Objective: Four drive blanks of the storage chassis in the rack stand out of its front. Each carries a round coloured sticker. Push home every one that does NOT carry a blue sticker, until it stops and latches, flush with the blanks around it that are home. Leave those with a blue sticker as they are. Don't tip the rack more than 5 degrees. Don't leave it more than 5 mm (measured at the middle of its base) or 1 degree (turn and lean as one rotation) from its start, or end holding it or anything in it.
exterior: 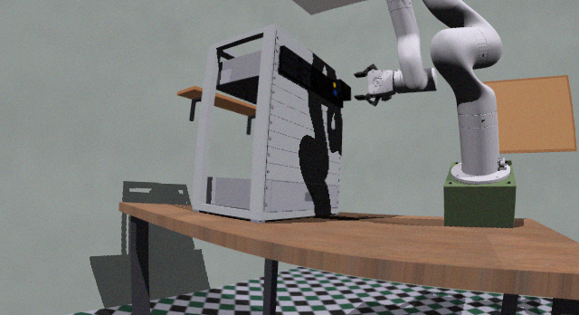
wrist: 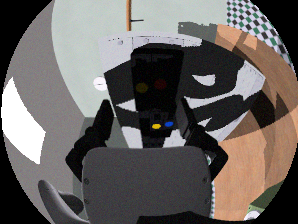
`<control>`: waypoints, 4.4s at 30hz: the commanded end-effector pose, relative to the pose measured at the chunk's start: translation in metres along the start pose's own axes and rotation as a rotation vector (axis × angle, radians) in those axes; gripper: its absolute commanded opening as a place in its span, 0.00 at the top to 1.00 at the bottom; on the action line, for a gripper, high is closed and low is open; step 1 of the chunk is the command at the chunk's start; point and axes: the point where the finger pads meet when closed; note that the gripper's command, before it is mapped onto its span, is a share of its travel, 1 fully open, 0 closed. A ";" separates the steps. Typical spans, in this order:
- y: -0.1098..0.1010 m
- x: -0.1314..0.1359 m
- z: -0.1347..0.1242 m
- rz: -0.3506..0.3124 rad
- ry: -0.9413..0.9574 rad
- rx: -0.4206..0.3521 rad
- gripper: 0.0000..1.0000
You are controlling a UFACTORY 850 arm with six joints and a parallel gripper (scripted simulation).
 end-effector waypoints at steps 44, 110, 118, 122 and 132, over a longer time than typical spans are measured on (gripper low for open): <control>0.000 -0.001 0.000 0.001 -0.001 -0.001 1.00; -0.018 0.047 -0.101 0.001 -0.001 -0.001 1.00; 0.021 0.047 -0.101 0.001 -0.001 -0.001 1.00; 0.024 0.047 -0.101 0.001 -0.001 -0.001 1.00; 0.024 0.047 -0.101 0.001 -0.001 -0.001 1.00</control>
Point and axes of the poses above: the point where the finger pads meet when closed, its own y axis out along the fingers, its own x axis across the jaws, z = x × y, and after that the axes turned 14 degrees about y, right-handed
